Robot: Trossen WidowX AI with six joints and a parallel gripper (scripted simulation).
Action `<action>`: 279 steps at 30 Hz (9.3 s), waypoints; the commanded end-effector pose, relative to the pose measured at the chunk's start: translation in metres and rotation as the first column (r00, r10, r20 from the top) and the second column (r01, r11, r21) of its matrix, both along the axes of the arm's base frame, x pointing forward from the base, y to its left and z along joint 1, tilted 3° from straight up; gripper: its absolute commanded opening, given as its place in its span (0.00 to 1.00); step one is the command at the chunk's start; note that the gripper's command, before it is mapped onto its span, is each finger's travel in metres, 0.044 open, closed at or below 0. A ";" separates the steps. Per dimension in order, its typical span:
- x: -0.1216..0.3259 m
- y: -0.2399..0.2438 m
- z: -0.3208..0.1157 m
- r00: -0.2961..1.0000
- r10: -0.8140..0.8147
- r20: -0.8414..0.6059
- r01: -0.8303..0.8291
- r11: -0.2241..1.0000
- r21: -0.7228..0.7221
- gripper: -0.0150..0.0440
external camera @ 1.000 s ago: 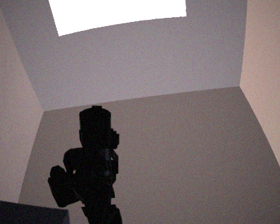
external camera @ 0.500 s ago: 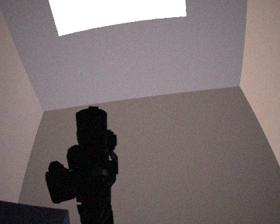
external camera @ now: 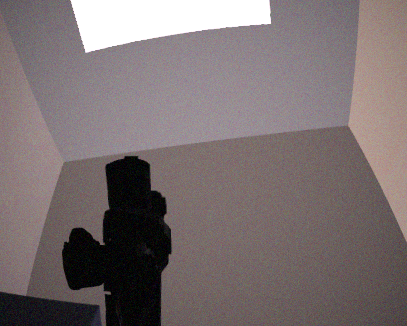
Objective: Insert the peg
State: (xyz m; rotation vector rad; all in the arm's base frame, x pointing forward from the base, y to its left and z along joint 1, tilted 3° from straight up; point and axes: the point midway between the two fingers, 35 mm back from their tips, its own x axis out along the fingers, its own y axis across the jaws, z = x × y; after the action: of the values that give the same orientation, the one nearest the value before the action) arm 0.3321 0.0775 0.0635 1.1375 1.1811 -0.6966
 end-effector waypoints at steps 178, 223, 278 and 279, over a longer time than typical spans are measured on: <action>0.069 -0.048 -0.031 0.230 0.973 -0.007 -0.712 0.163 -0.683 0.25; 0.077 -0.045 -0.045 0.230 0.973 -0.004 -0.709 0.165 -0.686 0.25; 0.093 -0.042 -0.064 0.223 0.975 -0.004 -0.707 0.159 -0.689 0.25; 0.093 -0.042 -0.064 0.223 0.975 -0.004 -0.707 0.159 -0.689 0.25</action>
State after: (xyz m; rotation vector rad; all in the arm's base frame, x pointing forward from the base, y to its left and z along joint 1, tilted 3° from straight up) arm 0.4256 0.0357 -0.0004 -0.1071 0.8879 0.2235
